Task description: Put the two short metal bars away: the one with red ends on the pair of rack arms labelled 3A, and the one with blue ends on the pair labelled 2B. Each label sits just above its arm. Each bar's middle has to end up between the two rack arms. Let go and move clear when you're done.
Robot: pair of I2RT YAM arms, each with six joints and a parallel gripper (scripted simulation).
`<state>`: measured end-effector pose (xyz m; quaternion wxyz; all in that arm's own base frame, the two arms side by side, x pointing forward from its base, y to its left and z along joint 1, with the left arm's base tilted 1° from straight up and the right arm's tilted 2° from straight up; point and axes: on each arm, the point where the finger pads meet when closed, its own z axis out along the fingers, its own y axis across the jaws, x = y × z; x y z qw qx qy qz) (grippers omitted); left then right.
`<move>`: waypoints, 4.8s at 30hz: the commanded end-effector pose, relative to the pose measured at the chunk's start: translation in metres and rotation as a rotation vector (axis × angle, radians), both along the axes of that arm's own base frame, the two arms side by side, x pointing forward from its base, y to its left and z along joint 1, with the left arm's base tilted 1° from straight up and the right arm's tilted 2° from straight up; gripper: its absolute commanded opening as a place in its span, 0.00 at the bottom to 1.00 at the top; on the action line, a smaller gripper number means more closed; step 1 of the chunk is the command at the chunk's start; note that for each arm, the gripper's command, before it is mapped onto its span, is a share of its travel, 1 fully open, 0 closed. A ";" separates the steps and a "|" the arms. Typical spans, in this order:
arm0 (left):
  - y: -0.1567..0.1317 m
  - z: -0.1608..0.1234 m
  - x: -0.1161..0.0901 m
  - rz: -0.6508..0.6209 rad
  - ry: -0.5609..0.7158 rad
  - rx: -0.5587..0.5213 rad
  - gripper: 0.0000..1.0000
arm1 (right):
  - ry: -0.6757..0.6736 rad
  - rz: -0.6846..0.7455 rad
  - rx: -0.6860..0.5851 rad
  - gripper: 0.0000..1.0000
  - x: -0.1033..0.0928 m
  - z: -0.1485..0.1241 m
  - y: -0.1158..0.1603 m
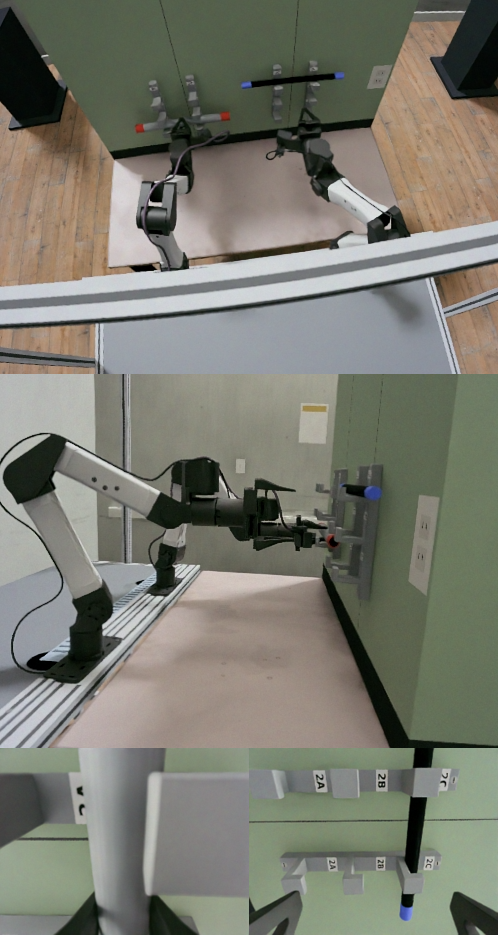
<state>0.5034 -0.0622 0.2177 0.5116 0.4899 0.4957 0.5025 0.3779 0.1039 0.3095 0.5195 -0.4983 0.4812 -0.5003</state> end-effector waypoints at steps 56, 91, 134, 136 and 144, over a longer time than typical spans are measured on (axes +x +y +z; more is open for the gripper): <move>0.004 -0.024 0.003 0.008 0.028 0.002 0.07 | 0.015 0.001 -0.012 1.00 -0.001 -0.011 0.002; 0.004 -0.024 0.003 0.008 0.028 0.002 0.76 | 0.015 0.001 -0.012 1.00 -0.001 -0.011 0.002; 0.001 -0.030 -0.042 0.008 0.028 0.002 1.00 | 0.015 0.001 -0.012 1.00 -0.001 -0.011 0.002; 0.001 -0.028 -0.044 0.008 0.028 0.002 1.00 | 0.015 0.001 -0.012 1.00 -0.001 -0.011 0.002; 0.001 -0.023 -0.052 0.008 0.028 0.002 1.00 | 0.015 0.001 -0.012 1.00 -0.001 -0.011 0.002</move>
